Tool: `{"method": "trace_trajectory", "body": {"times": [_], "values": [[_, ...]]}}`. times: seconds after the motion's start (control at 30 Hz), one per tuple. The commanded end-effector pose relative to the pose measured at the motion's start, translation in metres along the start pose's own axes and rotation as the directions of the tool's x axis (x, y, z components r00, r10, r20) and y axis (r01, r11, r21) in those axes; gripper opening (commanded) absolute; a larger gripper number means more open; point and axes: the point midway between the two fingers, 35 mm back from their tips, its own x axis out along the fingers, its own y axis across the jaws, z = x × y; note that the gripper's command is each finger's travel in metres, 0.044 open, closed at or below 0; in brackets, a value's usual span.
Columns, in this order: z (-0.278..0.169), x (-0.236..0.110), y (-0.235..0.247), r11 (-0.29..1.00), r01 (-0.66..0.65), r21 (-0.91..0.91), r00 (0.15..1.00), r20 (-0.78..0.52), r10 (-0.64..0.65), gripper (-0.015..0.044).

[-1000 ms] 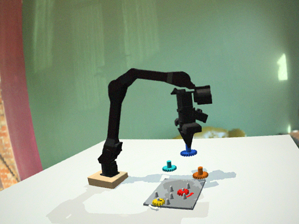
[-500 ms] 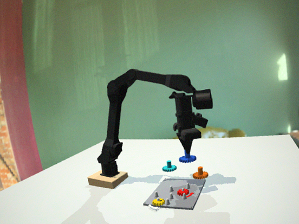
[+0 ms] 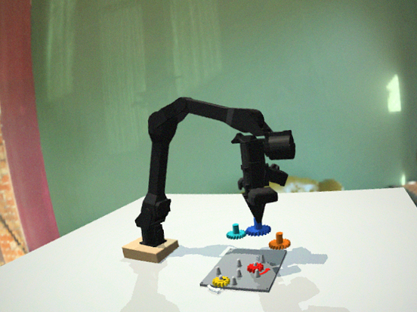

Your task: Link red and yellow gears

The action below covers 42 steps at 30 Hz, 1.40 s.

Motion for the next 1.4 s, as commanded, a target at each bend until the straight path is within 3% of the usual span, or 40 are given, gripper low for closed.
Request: {"method": "trace_trajectory", "body": {"times": [0.0,1.37], "values": [[-0.006,0.005,-0.006,1.0,-0.008,-0.003,1.0,-0.006,0.008,0.0],[-0.072,0.032,-0.078,1.0,-0.004,-0.005,1.0,-0.006,0.004,0.0]]}}
